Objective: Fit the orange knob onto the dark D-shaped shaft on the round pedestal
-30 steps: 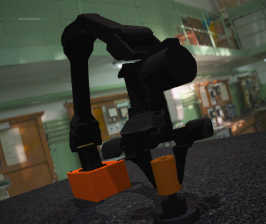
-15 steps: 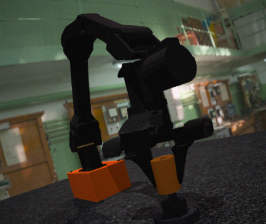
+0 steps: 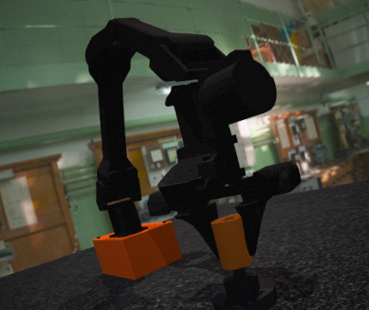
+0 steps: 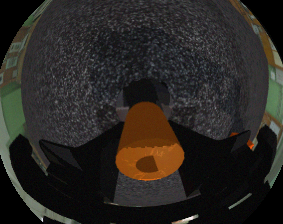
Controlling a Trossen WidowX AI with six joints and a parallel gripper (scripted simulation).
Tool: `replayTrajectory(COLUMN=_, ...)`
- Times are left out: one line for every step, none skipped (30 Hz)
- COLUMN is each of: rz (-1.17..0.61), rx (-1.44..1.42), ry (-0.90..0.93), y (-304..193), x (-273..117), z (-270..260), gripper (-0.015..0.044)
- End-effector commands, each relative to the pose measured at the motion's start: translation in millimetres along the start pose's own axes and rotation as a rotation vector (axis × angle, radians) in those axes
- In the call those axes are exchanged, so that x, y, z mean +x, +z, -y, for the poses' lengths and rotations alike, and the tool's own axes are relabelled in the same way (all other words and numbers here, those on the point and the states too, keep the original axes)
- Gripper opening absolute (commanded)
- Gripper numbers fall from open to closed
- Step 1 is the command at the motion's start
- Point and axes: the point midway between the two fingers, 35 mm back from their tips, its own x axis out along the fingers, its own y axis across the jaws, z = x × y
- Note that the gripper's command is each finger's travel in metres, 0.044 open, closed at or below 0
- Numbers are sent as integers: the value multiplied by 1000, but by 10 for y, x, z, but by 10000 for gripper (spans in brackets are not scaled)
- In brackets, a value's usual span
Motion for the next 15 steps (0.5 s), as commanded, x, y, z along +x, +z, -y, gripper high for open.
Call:
replayTrajectory(rz=5, rx=9, ry=9, y=15, x=11, z=-27, gripper=0)
replayTrajectory(rz=5, rx=9, ry=9, y=16, x=17, z=-30, gripper=0)
replayTrajectory(rz=5, rx=9, ry=9, y=17, x=24, z=-31, gripper=0)
replayTrajectory(rz=5, rx=9, ry=9, y=17, x=18, z=-31, gripper=0)
replayTrajectory(rz=5, rx=9, ry=9, y=17, x=18, z=-31, gripper=0)
replayTrajectory(rz=5, rx=9, ry=9, y=17, x=18, z=-31, gripper=0)
replayTrajectory(rz=5, rx=9, ry=9, y=17, x=18, z=-31, gripper=0)
replayTrajectory(rz=5, rx=9, ry=9, y=17, x=18, z=-31, gripper=0)
replayTrajectory(rz=5, rx=9, ry=9, y=16, x=8, z=-29, gripper=0)
replayTrajectory(rz=5, rx=9, ry=9, y=14, x=-7, z=-24, gripper=0)
replayTrajectory(rz=5, rx=9, ry=9, y=13, x=-12, z=-22, gripper=0)
replayTrajectory(rz=5, rx=9, ry=9, y=12, x=-19, z=-20, gripper=0)
replayTrajectory(rz=5, rx=9, ry=9, y=11, x=-25, z=-18, gripper=0)
replayTrajectory(rz=5, rx=9, ry=9, y=10, x=-31, z=-16, gripper=0)
replayTrajectory(rz=5, rx=18, ry=9, y=10, x=-32, z=-16, gripper=0)
